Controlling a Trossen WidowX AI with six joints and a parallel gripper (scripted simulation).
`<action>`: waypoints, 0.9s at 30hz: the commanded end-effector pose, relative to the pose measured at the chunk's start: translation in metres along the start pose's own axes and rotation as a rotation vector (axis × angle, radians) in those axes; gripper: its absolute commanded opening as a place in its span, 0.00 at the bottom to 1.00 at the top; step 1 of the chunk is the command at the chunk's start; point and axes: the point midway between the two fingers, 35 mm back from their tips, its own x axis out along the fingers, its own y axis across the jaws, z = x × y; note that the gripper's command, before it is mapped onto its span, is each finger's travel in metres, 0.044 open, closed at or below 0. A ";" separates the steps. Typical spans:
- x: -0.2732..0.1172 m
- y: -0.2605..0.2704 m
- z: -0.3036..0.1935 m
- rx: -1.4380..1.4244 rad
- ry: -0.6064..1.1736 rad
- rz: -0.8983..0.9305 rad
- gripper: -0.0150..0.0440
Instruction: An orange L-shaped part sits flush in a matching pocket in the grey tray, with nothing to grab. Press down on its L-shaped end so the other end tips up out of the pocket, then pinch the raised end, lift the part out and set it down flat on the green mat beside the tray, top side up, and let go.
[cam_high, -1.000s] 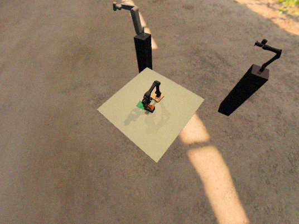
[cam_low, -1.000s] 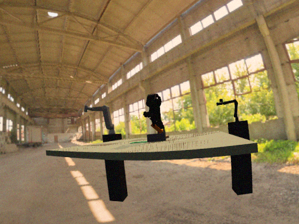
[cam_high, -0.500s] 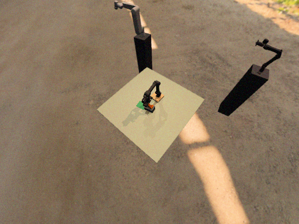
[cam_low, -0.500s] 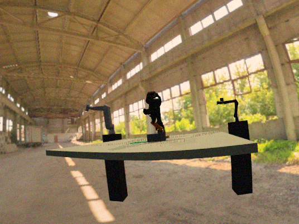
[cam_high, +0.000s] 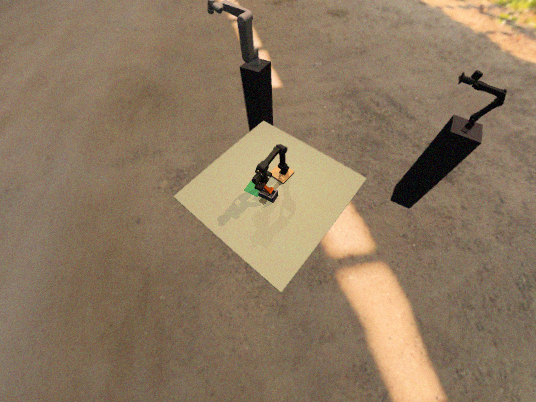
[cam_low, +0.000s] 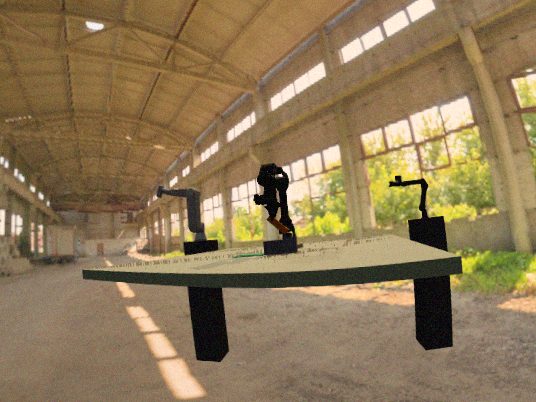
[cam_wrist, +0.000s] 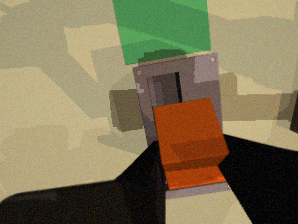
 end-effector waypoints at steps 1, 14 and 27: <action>0.002 -0.001 0.017 0.000 0.002 0.002 0.25; 0.003 -0.007 0.077 0.000 -0.003 0.001 0.25; 0.002 -0.012 0.133 0.000 -0.007 0.000 0.25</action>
